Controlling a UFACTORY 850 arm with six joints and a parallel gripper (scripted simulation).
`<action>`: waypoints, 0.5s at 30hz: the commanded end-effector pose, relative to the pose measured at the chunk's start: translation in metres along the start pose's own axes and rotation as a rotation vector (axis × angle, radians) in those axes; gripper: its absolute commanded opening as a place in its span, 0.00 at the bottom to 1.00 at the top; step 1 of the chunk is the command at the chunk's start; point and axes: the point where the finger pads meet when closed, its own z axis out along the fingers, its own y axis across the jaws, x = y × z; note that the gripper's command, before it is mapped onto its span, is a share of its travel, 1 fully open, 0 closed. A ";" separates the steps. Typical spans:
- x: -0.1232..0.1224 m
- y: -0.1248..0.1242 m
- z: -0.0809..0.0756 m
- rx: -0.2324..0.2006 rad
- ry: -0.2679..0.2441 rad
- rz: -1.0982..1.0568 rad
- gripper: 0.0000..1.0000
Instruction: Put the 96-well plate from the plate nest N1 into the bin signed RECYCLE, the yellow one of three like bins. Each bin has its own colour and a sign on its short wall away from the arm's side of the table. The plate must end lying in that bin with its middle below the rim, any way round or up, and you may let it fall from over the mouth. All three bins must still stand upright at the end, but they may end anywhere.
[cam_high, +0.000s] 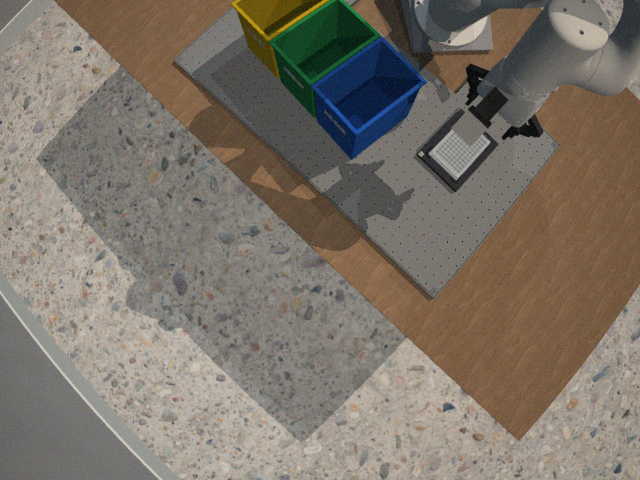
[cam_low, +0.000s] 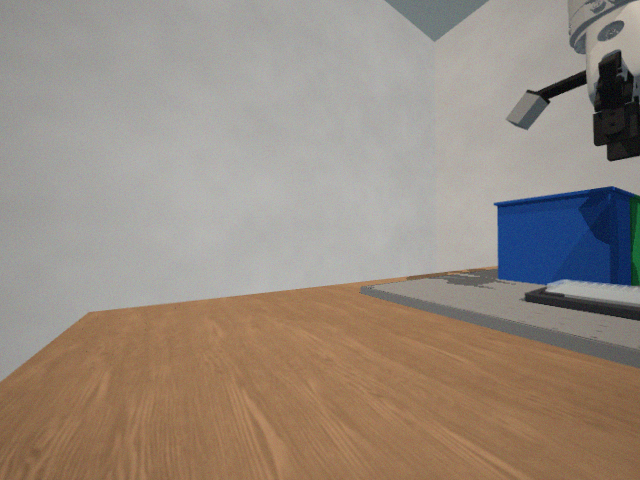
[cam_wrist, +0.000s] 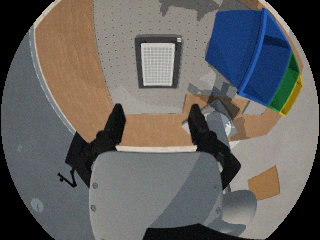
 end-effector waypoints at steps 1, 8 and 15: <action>0.001 -0.001 0.006 0.001 0.001 0.000 1.00; 0.001 -0.001 0.018 0.001 0.001 0.000 1.00; 0.001 -0.001 0.026 0.001 0.001 0.000 1.00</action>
